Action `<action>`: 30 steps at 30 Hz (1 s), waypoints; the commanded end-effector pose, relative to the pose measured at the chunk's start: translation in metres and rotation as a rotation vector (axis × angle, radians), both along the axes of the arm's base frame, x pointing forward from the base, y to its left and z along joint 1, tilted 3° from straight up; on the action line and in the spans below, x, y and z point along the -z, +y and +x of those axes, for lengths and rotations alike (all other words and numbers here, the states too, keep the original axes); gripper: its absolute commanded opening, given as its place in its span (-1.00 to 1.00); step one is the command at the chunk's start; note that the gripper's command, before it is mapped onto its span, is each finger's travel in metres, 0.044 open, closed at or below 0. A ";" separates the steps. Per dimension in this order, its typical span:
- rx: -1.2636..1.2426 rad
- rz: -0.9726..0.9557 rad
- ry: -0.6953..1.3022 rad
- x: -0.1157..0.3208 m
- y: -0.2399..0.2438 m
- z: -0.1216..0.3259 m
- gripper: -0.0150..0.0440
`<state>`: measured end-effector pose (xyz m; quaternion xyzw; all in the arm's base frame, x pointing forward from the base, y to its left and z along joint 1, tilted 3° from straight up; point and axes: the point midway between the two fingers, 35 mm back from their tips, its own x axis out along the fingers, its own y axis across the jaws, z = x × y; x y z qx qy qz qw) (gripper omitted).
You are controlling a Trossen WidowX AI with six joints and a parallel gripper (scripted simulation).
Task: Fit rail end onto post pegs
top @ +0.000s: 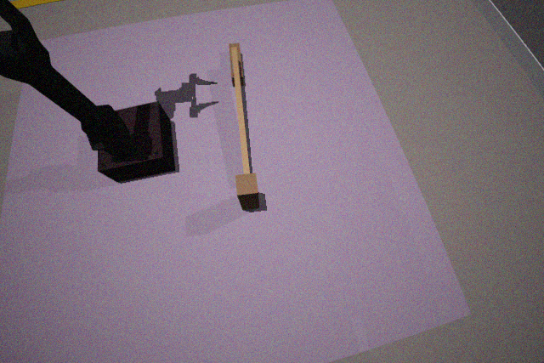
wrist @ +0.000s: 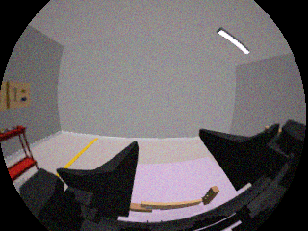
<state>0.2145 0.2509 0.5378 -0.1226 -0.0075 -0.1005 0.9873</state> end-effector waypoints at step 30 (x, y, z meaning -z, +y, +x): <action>-0.132 -1.157 0.505 0.235 -0.076 0.244 1.00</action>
